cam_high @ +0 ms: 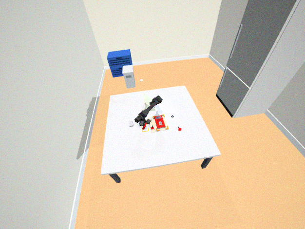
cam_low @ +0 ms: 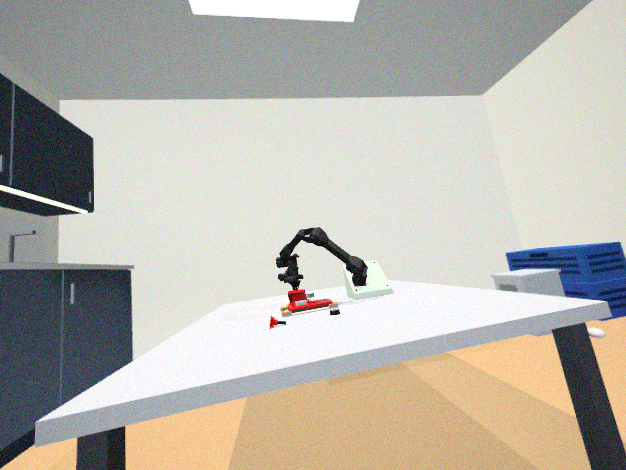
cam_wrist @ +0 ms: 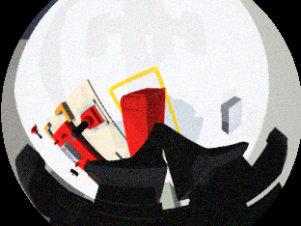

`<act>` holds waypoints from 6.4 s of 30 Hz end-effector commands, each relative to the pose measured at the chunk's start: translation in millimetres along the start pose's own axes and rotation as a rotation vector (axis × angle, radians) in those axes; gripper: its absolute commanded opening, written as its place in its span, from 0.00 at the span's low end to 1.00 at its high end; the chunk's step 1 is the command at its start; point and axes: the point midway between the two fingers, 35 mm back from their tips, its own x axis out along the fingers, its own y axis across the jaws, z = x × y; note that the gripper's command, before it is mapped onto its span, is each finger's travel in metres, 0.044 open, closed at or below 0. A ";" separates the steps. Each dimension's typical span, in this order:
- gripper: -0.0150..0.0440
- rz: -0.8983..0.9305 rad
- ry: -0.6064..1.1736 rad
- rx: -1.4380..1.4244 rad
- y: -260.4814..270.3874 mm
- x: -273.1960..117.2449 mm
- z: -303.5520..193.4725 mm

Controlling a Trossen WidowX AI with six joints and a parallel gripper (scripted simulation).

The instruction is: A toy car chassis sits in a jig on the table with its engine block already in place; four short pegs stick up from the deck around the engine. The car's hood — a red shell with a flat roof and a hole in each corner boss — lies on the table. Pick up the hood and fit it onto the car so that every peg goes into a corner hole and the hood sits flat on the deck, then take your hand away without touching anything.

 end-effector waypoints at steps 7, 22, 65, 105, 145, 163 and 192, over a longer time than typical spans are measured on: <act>0.25 0.004 0.004 0.007 7.3 -10.3 -0.1; 0.25 0.005 -0.013 0.017 0.6 -76.7 1.8; 1.00 0.008 0.006 0.006 43.5 -16.1 -8.9; 1.00 0.010 0.006 0.006 44.3 20.5 -9.8; 1.00 0.011 0.007 0.006 44.7 39.0 -10.2; 0.95 0.007 0.000 -0.003 44.7 41.6 -8.0; 0.25 0.005 0.000 -0.002 43.8 12.8 -7.6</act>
